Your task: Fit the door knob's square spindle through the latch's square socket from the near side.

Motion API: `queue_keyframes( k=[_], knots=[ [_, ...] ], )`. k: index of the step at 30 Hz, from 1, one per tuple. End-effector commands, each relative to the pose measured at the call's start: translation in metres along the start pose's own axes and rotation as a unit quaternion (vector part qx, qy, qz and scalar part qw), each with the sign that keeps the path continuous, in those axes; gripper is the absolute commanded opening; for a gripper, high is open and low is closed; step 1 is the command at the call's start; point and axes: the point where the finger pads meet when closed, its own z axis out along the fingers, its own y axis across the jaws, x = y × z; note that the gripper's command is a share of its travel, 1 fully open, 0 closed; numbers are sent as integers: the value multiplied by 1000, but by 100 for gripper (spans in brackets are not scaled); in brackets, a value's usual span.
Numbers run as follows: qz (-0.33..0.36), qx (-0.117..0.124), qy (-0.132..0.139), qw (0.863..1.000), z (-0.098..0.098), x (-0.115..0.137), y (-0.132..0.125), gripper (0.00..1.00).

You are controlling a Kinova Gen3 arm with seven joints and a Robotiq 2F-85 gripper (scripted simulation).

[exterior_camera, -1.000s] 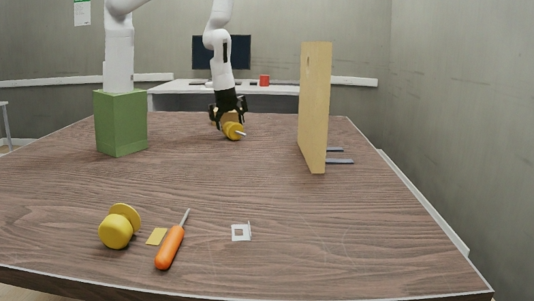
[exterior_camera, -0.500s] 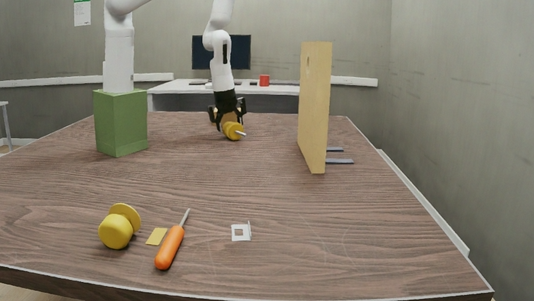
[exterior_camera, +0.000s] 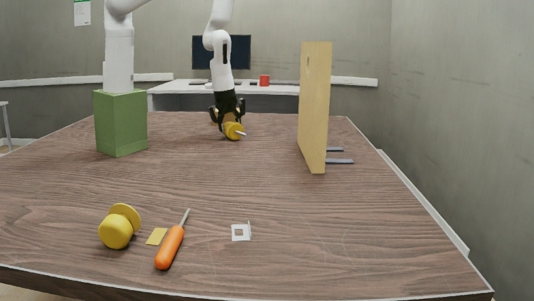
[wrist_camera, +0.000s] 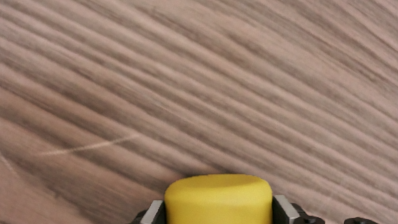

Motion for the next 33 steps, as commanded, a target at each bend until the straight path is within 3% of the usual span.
queue_keyframes(
  k=[1,20,33],
  knots=[
    [0,0,0,1000,0,0,0,63],
    [0,0,0,1000,-1,0,1,63],
    [0,0,0,1000,-25,0,5,63]
  ],
)
